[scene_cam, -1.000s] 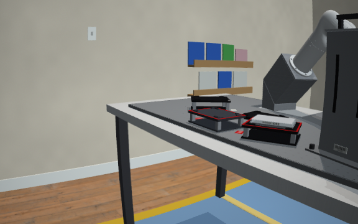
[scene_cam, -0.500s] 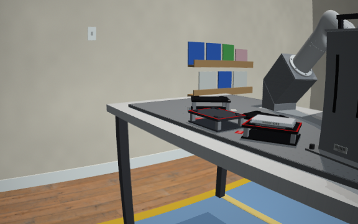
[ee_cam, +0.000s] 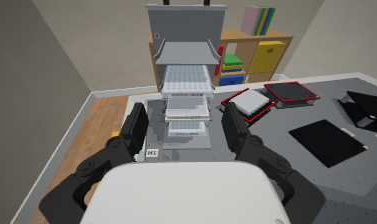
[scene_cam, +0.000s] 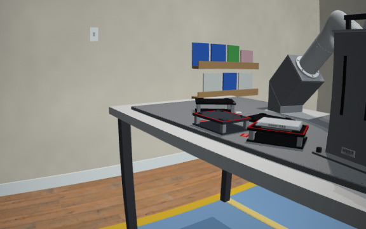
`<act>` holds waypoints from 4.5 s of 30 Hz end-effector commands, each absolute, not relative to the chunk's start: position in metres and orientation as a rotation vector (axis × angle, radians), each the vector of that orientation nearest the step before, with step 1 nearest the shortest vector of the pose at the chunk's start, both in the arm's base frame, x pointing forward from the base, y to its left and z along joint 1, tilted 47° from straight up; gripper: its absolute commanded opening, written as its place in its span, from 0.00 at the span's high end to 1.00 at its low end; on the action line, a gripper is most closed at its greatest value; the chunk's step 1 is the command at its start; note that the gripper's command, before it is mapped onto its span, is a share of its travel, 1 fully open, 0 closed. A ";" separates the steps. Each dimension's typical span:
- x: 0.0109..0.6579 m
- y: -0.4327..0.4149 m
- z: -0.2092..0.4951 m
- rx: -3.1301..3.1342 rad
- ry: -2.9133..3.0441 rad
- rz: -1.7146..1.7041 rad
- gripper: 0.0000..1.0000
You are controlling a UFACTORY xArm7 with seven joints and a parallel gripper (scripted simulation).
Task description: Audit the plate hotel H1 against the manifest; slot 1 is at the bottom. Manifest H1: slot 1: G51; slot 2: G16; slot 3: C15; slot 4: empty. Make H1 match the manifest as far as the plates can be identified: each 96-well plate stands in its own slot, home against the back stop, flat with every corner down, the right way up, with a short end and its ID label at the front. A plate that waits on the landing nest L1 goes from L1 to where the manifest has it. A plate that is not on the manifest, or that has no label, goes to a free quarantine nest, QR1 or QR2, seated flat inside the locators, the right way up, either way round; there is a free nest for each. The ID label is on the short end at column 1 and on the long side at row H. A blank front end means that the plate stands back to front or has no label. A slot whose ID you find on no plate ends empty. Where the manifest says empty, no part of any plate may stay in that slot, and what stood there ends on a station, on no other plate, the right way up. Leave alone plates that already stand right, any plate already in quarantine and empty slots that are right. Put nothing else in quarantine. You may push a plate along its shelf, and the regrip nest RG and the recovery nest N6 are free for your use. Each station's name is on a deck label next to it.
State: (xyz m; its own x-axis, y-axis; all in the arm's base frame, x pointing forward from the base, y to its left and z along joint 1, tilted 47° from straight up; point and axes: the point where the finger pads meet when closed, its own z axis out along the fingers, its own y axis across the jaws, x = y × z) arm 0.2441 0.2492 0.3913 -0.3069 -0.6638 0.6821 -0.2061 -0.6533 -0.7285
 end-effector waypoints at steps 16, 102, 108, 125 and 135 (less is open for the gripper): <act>0.258 0.279 0.361 -1.616 1.098 -2.029 0.00; 0.287 0.272 0.359 -1.616 1.099 -2.030 0.00; 0.287 0.272 0.359 -1.616 1.099 -2.030 0.00; 0.260 0.284 0.356 -1.616 1.098 -2.030 0.00; 0.268 0.302 0.337 -1.616 1.099 -2.030 0.00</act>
